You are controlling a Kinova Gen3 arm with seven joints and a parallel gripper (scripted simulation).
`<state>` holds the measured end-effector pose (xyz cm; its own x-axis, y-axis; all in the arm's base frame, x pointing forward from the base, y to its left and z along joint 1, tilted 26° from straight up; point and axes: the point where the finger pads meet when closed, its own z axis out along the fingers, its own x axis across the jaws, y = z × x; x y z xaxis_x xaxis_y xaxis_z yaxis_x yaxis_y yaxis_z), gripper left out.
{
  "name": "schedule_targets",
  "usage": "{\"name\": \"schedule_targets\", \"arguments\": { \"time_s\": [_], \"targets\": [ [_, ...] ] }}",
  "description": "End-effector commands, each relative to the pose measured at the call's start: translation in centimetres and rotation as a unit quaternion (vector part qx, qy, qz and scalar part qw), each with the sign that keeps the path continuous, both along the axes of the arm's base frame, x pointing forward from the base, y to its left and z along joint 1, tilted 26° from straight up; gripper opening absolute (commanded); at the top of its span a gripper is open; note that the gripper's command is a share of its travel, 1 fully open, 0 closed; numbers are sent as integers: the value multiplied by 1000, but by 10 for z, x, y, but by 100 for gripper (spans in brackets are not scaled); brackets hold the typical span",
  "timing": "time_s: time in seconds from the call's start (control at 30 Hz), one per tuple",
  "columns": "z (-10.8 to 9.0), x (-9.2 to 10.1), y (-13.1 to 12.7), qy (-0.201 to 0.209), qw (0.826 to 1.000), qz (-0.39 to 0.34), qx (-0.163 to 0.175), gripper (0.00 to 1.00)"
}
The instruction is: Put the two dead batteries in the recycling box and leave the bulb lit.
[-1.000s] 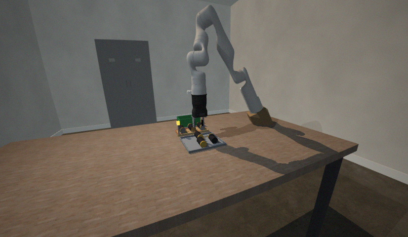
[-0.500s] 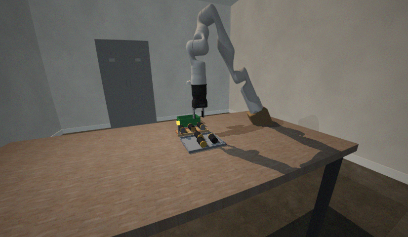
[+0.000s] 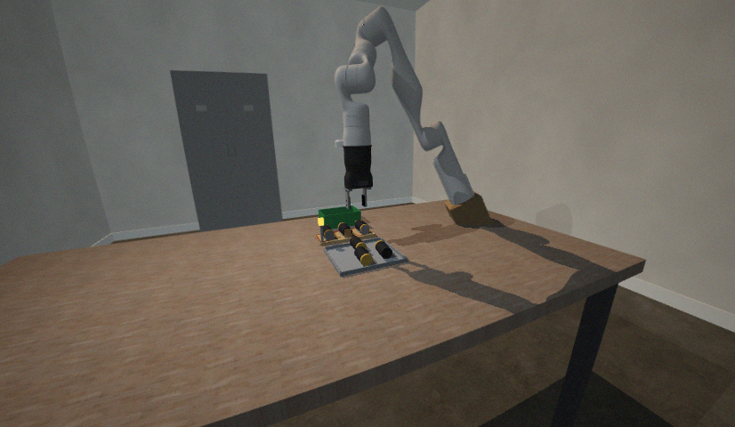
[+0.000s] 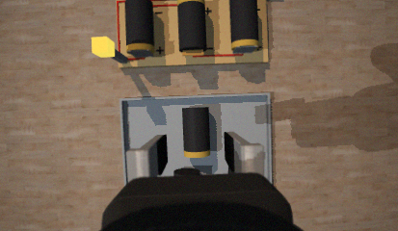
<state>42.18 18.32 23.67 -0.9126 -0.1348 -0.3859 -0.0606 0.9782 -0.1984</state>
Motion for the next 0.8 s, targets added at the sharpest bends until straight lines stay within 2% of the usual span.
{"name": "schedule_targets", "arguments": {
  "time_s": [0.0,0.23,0.77],
  "targets": [
    [2,1,-2,-1,1000,-1,1,90],
    [9,10,-18,-1,1000,-1,1,90],
    [36,45,-82,-1,1000,-1,1,90]
  ]
}}
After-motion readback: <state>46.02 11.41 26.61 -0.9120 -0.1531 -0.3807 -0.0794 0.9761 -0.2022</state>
